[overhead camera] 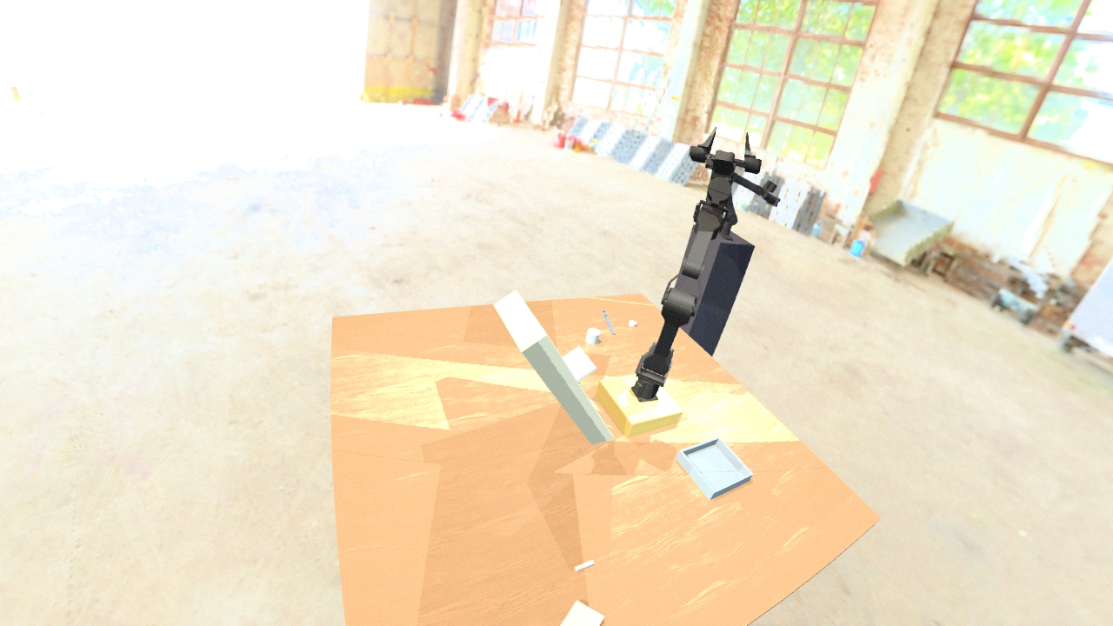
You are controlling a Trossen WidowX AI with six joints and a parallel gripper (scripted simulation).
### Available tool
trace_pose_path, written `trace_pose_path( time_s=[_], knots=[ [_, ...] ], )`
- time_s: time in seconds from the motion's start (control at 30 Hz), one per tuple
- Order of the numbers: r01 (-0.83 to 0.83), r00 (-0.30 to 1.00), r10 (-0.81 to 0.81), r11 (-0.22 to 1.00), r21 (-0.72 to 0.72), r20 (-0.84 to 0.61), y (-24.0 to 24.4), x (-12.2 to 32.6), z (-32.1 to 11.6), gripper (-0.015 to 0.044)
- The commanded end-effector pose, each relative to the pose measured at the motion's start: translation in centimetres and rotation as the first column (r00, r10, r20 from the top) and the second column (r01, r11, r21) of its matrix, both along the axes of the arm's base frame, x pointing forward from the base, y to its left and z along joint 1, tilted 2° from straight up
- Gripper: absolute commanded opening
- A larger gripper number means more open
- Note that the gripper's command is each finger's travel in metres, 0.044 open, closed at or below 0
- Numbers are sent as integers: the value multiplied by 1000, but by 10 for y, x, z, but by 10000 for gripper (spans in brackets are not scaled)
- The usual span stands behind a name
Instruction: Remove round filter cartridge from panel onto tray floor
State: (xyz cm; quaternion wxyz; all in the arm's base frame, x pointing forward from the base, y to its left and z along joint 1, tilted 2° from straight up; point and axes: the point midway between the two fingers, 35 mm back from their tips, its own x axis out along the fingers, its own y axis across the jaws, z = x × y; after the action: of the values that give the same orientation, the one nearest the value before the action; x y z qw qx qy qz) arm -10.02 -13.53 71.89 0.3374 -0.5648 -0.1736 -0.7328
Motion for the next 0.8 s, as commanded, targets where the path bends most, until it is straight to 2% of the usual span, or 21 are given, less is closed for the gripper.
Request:
trace_pose_path(
  time_s=[0.0, 0.1, 0.37, 0.57, 0.77],
  knots=[
    [-10, 1000, 10, 1000, 0, -1, -1, 1, 0, 374],
    [-144, 990, 144, 989, 12, -1, -12, 18, 0, 295],
    [-501, 860, 466, 848, 173, 208, -77, 53, -37, 94],
    [-744, 665, 638, 613, 267, 388, -116, 109, -79, 94],
    [-879, 469, 696, 306, 365, 544, -133, 181, -127, 94]
  ],
)
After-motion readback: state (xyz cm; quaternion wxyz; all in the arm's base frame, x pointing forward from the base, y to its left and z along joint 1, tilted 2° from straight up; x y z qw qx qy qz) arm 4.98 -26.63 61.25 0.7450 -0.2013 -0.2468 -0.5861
